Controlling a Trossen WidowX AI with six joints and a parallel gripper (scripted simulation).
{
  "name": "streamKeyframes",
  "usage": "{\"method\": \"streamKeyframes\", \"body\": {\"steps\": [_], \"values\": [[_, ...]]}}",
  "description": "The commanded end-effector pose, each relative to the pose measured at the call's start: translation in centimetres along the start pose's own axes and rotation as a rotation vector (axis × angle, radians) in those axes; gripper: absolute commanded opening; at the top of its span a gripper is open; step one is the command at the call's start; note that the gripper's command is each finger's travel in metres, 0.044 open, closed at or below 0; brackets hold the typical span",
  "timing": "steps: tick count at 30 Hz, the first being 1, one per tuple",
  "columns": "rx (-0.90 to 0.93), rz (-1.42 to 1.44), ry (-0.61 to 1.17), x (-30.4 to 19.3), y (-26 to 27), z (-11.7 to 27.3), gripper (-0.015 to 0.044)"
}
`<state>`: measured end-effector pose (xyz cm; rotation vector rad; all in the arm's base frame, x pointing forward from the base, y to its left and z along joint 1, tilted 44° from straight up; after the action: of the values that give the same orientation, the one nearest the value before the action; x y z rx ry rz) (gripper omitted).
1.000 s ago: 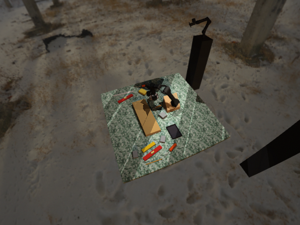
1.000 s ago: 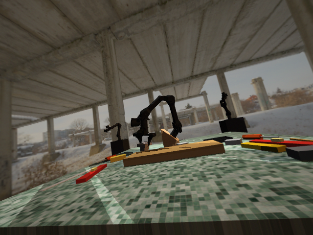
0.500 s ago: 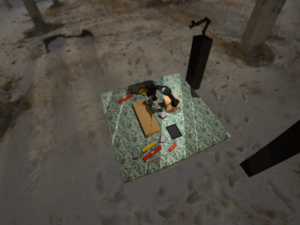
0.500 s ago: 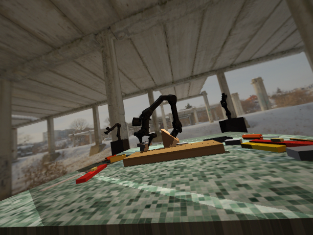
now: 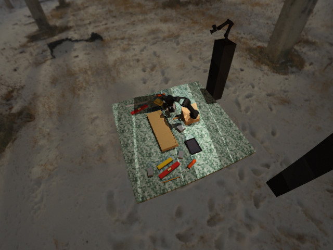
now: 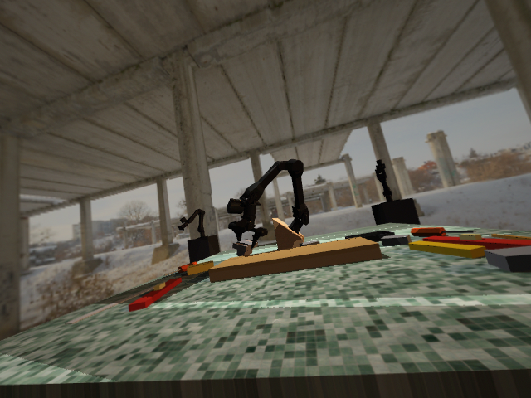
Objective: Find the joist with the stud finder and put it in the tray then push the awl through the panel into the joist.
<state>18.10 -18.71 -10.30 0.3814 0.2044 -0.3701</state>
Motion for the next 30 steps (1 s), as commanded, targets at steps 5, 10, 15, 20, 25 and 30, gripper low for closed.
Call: {"method": "streamKeyframes", "body": {"steps": [5, 10, 15, 20, 25, 30], "values": [[-0.064, -0.008, -0.012, -0.1, 0.4, 0.2, 0.0000], [-0.097, -0.011, -0.020, -0.2, 0.6, 0.2, 0.0000], [-0.131, -0.015, -0.028, -0.2, 0.9, 0.2, 0.0000], [-0.164, -0.019, -0.038, -0.3, 1.1, 0.2, 0.0000], [-0.191, -0.022, -0.047, -0.3, 1.3, 0.2, 0.0000], [-0.218, -0.024, -0.047, -0.3, 1.5, 0.1, 0.0000]]}}
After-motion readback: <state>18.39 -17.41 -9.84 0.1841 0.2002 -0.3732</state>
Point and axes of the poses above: the point midway between the two fingers, 35 mm back from their tips, its own z axis back along the fingers, its own y axis across the jaws, x = y × z, the point moved 4 cm from there along z, back along the fingers, and after that the axes turned 10 degrees about -z, right-handed, at the moved point
